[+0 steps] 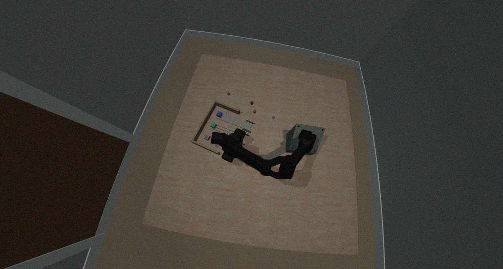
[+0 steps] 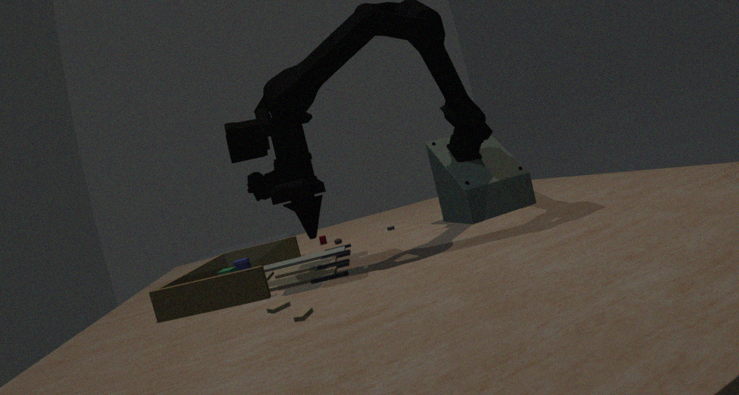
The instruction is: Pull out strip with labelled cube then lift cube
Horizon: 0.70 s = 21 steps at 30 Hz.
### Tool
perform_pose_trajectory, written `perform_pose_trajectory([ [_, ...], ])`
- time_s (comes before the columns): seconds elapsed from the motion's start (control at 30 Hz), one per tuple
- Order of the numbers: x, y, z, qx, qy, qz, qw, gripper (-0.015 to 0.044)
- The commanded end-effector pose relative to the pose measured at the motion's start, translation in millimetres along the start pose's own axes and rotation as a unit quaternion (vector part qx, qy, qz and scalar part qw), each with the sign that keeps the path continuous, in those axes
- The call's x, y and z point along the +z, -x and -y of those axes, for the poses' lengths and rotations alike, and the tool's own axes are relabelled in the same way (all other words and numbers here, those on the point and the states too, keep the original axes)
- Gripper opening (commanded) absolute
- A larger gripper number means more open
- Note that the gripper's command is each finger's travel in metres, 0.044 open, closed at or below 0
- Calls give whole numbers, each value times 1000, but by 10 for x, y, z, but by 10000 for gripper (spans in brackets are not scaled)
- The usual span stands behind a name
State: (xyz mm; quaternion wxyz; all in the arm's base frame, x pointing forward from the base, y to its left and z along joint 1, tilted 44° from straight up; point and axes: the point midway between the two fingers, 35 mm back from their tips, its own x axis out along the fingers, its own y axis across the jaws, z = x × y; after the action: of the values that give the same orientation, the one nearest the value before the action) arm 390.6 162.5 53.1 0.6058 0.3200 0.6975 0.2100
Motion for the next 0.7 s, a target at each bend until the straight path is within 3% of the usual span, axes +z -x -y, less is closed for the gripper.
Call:
perform_pose_trajectory([
  [0.0, 24, -74, -2, -2, -1, 1, 1000, 0],
  [0.67, 34, -402, -11, -1, -1, 1, 1000, 0],
])
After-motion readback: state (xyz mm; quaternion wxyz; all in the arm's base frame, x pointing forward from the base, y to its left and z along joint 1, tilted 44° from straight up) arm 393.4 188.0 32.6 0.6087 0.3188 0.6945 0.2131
